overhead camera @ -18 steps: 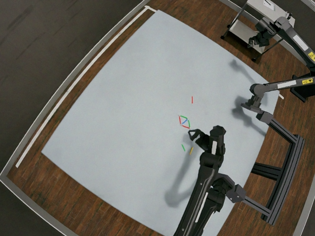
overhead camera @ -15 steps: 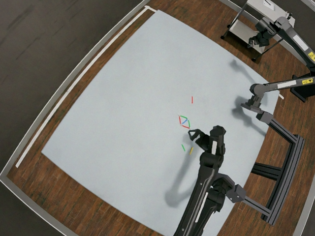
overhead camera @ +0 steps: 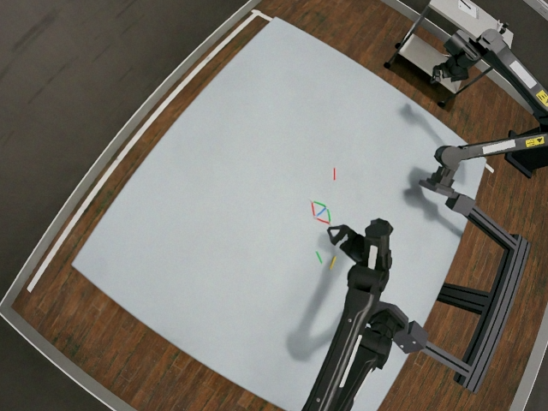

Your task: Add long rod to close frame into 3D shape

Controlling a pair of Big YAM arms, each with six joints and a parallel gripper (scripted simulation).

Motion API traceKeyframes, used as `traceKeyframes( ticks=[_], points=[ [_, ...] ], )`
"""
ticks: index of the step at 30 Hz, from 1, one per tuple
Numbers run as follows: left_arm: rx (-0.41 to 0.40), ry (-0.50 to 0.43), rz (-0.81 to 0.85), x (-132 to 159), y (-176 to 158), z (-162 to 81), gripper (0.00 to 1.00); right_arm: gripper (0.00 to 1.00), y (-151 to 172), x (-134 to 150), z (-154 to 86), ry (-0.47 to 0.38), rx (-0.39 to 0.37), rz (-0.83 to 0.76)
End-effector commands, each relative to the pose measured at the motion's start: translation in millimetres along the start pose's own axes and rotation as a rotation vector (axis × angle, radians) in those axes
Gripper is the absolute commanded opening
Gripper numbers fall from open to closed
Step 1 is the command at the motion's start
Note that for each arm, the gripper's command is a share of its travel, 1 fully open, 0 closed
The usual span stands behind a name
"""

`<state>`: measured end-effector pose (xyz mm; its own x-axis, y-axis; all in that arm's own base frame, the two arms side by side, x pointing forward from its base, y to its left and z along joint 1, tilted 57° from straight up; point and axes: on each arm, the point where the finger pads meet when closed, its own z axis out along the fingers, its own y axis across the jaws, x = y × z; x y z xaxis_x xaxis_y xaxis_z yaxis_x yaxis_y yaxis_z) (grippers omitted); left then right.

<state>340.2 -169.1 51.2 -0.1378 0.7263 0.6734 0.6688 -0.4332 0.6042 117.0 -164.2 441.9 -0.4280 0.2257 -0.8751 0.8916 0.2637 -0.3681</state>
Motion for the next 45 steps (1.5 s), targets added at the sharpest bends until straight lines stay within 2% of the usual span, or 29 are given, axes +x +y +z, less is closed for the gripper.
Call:
traceKeyframes(
  ticks=[1,6,10,14,16,17,19,24,25,29,31,33,34,37,41,45],
  points=[
    [-0.001,-0.001,0.01,2,0,0,1.0,1.0,3,-3,0,-0.004,-0.004,-0.01],
    [0.069,-0.042,0.082,20,-23,11,1.0,1.0,59,-7,6,-0.011,-0.057,-0.148],
    [0.199,-0.155,0.15,37,-61,23,1.0,1.0,129,-10,8,-0.027,-0.125,-0.271],
    [0.299,-0.245,0.169,47,-89,29,1.0,1.0,207,-1,5,-0.045,-0.202,-0.381],
    [0.299,-0.245,0.169,47,-89,29,1.0,1.0,207,-1,5,-0.045,-0.202,-0.381],
    [0.303,-0.27,0.157,47,-83,32,1.0,1.0,238,-2,2,-0.057,-0.232,-0.418],
    [0.366,-0.309,0.189,55,-109,34,1.0,1.0,293,24,-4,-0.076,-0.289,-0.519],
    [0.453,-0.393,0.193,63,-133,39,1.0,1.0,377,67,-20,-0.115,-0.38,-0.657],
    [0.451,-0.406,0.182,63,-126,42,1.0,1.0,394,79,-24,-0.126,-0.4,-0.689],
    [0.497,-0.449,0.193,69,-139,45,1.0,1.0,456,132,-41,-0.175,-0.477,-0.822],
    [0.536,-0.469,0.213,71,-156,45,1.0,1.0,484,163,-50,-0.204,-0.516,-0.89],
    [0.536,-0.469,0.213,71,-156,45,1.0,1.0,484,163,-50,-0.204,-0.516,-0.89],
    [0.534,-0.478,0.212,71,-150,48,1.0,1.0,500,177,-56,-0.227,-0.539,-0.928],
    [0.565,-0.505,0.214,74,-158,50,1.0,1.0,537,245,-71,-0.287,-0.605,-1.062],
    [0.604,-0.53,0.211,76,-169,52,1.0,1.0,562,307,-83,-0.345,-0.666,-1.167],
    [0.597,-0.538,0.194,74,-166,50,1.0,1.0,580,381,-97,-0.431,-0.737,-1.294]
  ],
)
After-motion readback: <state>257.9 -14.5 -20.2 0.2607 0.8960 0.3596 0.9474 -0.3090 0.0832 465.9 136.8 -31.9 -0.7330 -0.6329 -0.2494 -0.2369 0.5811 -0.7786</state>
